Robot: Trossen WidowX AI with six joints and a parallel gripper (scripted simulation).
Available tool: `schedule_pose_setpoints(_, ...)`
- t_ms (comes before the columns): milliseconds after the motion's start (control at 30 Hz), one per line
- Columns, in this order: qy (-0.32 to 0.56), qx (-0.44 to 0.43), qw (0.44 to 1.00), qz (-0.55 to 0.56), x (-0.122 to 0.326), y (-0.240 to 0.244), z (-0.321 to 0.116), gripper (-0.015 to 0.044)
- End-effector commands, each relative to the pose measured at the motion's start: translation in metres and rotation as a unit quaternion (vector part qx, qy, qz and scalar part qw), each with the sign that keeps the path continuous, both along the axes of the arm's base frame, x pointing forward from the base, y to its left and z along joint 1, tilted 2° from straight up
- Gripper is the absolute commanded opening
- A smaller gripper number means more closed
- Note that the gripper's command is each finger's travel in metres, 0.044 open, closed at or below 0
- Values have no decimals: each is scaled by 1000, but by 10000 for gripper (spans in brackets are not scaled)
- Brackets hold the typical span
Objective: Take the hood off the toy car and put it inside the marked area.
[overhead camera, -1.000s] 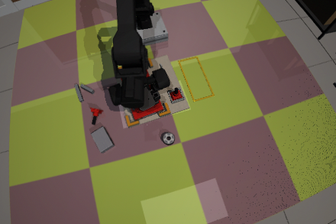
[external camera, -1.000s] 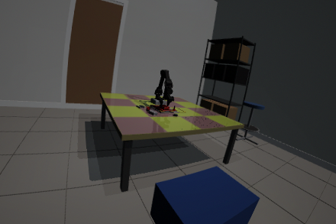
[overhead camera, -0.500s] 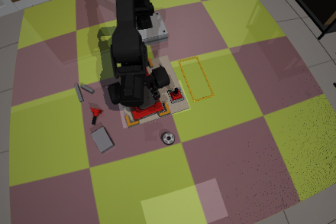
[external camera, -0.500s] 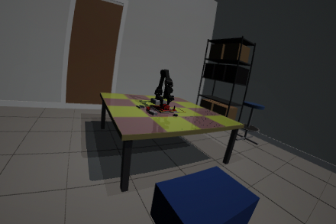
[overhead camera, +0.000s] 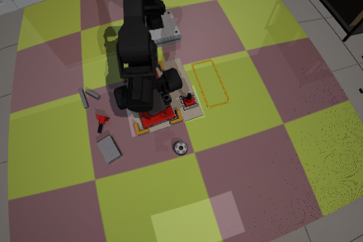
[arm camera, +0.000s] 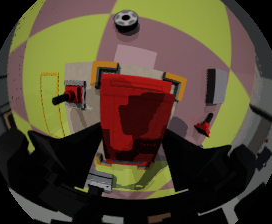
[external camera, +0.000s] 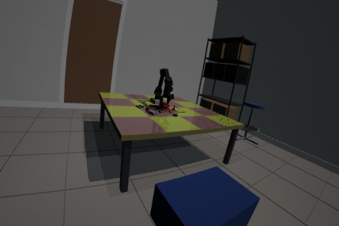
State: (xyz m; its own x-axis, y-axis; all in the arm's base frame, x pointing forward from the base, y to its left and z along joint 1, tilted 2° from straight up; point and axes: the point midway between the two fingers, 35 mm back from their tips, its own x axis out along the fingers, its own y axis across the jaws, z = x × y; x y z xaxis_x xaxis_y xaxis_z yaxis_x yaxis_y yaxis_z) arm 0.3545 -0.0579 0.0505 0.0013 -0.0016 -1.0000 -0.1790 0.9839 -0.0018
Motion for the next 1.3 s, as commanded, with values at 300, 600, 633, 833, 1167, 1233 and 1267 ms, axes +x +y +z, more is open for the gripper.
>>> schedule_pose_setpoints(300,-3,0,1000,0,1,0,36,0)
schedule_pose_setpoints(600,0,0,1000,0,1,9,40,0)
schedule_pose_setpoints(633,0,1,1000,0,1,13,40,0)
schedule_pose_setpoints(833,-1,1,1000,0,1,35,41,0)
schedule_pose_setpoints(1167,-1,3,1000,0,-3,71,43,0)
schedule_pose_setpoints(1233,-1,3,1000,0,-4,78,43,0)
schedule_pose_setpoints(1267,-2,3,1000,0,-5,81,43,0)
